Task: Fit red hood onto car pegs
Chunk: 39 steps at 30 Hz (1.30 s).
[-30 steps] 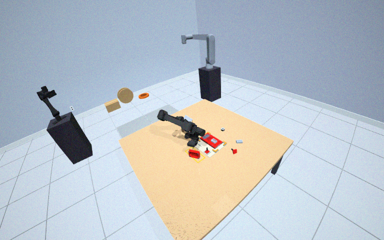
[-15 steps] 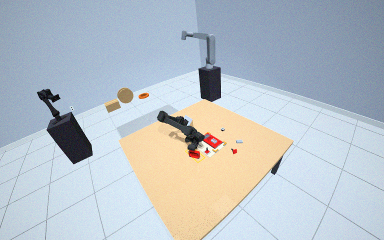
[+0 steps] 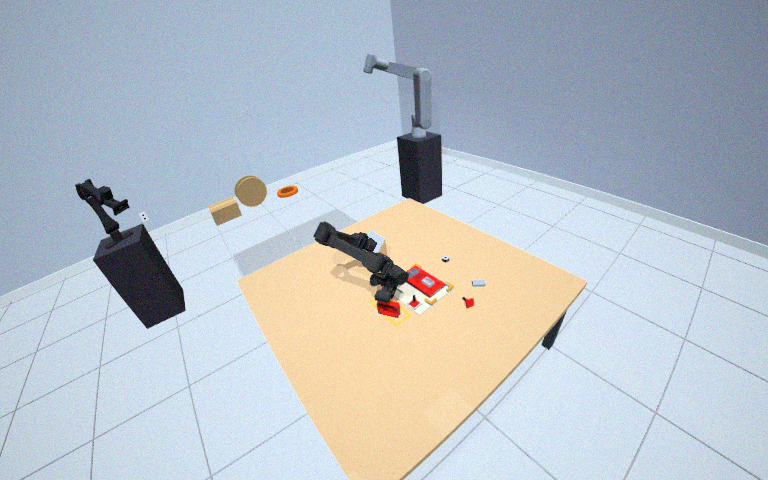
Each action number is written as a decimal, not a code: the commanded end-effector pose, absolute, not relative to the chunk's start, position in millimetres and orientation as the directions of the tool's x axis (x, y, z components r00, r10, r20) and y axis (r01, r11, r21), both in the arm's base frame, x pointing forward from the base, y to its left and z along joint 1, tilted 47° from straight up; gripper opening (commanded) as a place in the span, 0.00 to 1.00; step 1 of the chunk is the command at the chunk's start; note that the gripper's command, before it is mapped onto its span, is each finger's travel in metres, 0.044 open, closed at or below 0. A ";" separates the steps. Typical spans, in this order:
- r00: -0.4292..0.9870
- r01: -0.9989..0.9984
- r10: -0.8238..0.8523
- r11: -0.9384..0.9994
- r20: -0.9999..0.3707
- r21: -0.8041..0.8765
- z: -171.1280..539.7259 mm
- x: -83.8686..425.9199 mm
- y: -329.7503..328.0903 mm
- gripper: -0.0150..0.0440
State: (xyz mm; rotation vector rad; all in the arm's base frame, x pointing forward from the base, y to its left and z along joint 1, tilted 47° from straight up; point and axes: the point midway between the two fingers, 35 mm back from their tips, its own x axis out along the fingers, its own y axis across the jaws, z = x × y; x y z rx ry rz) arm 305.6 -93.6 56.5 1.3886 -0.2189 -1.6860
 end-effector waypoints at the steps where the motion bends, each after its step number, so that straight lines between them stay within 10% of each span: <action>1: 0.055 0.522 -0.725 -0.566 -0.687 0.638 60.8 310.4 -95.6 0.25; 39: 0.056 0.521 -0.724 -0.566 -0.687 0.639 79.7 327.1 -111.5 0.25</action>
